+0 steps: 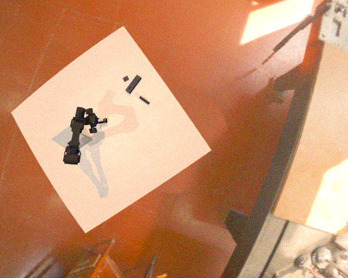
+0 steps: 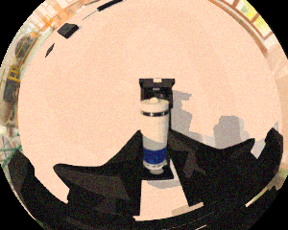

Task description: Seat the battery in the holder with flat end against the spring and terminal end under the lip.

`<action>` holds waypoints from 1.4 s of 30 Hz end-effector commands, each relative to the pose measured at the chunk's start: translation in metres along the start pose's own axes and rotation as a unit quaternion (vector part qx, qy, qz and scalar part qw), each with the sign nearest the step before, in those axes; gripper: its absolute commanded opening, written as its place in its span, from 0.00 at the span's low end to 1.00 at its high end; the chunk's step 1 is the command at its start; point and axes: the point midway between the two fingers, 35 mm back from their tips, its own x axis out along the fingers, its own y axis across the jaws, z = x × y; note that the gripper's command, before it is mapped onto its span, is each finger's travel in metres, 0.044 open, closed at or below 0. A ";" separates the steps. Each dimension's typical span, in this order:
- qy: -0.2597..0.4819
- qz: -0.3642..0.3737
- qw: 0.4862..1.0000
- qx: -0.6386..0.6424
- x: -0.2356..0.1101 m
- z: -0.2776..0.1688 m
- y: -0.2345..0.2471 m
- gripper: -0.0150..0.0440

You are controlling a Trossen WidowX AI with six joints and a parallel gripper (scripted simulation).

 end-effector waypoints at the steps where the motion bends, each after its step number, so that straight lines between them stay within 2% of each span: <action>1: 0.032 0.005 0.999 0.003 0.003 -0.003 0.001 0.38; 42: 0.224 -0.001 0.974 0.027 0.012 0.005 -0.005 0.38</action>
